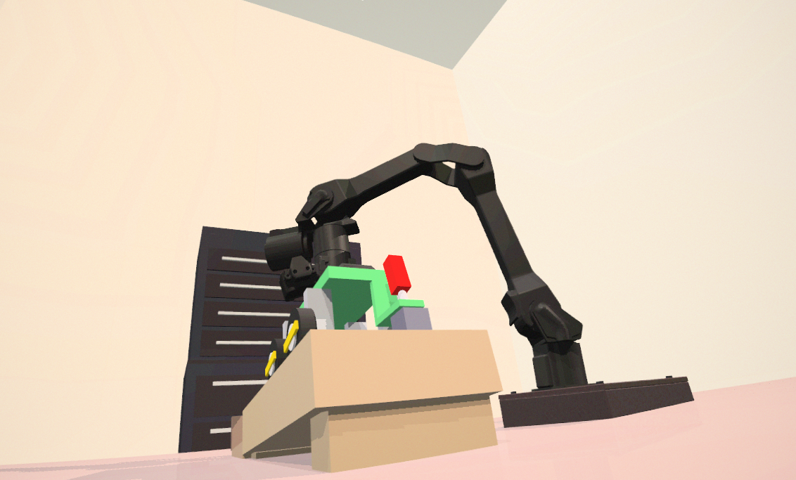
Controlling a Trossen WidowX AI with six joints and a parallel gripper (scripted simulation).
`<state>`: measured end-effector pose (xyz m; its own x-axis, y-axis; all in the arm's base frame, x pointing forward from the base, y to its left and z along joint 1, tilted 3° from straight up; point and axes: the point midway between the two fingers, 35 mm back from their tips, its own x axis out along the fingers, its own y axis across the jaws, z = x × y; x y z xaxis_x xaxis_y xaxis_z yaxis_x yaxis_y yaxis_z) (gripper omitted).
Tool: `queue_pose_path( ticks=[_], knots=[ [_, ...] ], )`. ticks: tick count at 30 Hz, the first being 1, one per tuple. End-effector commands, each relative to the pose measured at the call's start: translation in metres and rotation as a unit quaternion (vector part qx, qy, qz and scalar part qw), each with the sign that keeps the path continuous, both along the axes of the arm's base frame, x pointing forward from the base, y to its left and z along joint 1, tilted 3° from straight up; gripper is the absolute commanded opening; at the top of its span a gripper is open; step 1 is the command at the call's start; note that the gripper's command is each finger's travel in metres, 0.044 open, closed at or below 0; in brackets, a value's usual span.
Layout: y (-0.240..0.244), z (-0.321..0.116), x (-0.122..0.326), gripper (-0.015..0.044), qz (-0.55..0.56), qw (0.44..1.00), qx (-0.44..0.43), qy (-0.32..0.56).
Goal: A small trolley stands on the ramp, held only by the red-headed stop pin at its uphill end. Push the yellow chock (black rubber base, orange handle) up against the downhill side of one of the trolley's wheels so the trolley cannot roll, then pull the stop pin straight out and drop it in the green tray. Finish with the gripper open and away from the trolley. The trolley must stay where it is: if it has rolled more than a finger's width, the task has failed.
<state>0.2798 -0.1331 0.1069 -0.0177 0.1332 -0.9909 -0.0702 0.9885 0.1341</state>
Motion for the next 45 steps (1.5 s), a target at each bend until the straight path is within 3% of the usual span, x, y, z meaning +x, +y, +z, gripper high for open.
queue_pose_path(
  ticks=[1,12,45],
  knots=[
    [0.002,-0.011,0.0,0.0,-0.002,1.0,0.002,0.001],
    [0.006,-0.033,0.0,0.0,-0.002,1.0,0.003,0.001],
    [0.03,-0.03,-0.002,0.0,-0.002,1.0,0.004,0.001]
  ],
)
